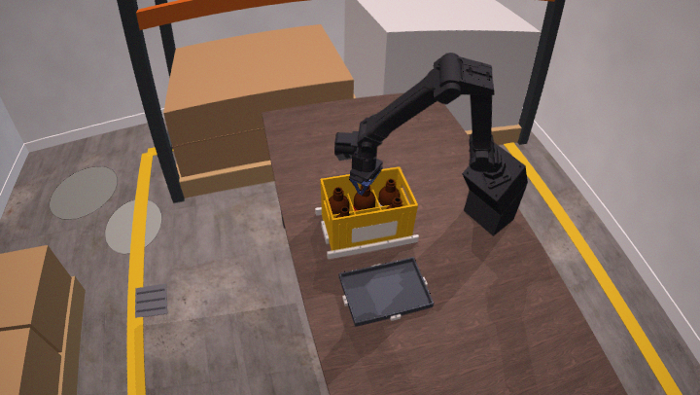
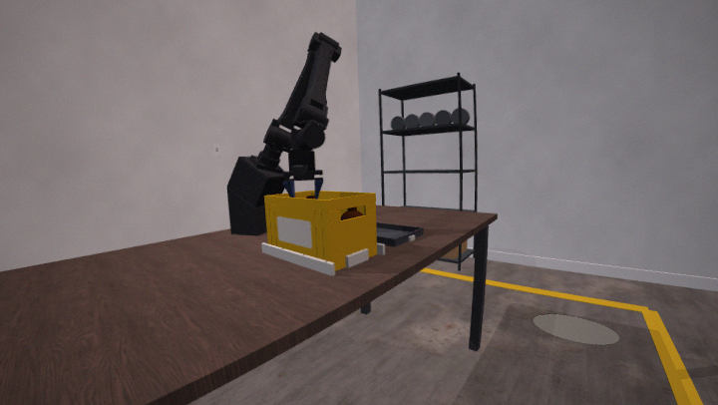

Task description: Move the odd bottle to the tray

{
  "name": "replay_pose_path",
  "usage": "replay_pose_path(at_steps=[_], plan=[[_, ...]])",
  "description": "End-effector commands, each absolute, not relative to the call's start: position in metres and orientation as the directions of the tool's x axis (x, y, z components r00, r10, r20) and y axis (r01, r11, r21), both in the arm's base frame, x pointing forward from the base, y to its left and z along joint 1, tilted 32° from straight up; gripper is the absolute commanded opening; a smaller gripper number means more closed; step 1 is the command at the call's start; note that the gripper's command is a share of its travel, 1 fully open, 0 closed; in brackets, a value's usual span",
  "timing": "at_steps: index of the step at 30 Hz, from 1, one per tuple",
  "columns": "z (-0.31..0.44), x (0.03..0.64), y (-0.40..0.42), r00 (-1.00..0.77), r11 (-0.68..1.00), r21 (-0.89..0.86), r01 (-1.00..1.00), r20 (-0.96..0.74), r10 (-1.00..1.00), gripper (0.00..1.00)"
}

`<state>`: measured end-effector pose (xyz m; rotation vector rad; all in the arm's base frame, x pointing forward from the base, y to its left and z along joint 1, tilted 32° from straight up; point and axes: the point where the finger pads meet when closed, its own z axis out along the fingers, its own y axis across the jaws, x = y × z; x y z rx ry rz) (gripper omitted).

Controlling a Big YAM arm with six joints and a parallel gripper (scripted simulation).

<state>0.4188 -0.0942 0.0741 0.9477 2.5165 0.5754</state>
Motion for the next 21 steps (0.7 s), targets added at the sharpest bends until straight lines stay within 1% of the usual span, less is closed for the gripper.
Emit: replay_pose_path(at_steps=[1,3,7,21], plan=[[0.069,0.415,-0.1,-0.698,0.682,0.492,0.541,-0.189,0.691,0.61],[0.088,0.418,-0.103,-0.689,0.689,0.502,0.523,-0.226,0.689,0.61],[0.104,0.421,-0.108,-0.685,0.692,0.506,0.514,-0.244,0.687,0.61],[0.141,0.4,-0.119,-0.684,0.695,0.505,0.512,-0.249,0.685,0.61]])
